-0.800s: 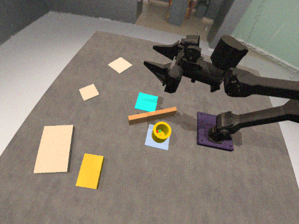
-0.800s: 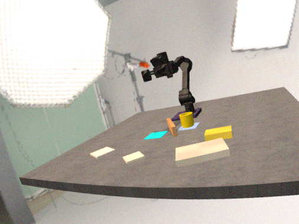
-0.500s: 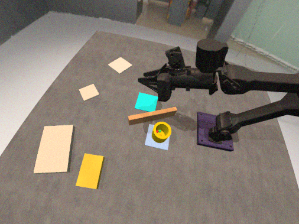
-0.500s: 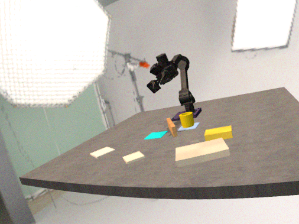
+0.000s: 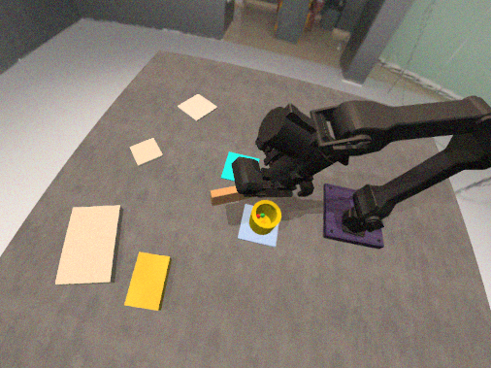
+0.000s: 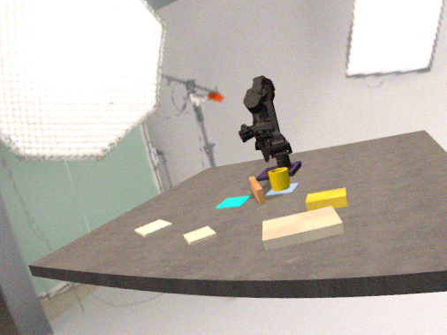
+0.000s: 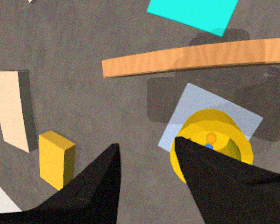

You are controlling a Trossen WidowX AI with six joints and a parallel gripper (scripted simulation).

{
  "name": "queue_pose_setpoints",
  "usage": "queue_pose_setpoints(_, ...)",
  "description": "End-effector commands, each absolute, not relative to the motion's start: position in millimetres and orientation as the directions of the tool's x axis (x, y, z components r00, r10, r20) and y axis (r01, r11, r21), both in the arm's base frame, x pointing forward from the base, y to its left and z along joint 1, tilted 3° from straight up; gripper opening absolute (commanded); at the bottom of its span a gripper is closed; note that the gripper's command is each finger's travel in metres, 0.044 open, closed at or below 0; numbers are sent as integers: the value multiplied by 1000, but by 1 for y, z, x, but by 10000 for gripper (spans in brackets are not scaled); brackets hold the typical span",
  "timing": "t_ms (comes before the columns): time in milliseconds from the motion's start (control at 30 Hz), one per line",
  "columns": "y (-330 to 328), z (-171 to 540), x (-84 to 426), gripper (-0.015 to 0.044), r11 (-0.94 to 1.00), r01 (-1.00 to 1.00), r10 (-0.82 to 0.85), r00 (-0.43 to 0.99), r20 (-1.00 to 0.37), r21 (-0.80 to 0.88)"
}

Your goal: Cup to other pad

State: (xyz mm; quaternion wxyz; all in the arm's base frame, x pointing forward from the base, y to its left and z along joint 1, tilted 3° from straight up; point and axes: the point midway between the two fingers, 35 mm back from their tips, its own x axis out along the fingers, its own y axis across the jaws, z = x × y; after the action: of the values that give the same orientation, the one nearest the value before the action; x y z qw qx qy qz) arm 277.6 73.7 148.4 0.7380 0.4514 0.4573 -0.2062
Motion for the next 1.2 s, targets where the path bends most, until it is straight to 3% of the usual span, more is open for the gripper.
queue_pose_setpoints(0,81,122,215,167,109,993,-31,57,-998,53)
queue_pose_setpoints(1167,80,89,219,167,109,993,-31,57,-998,53)
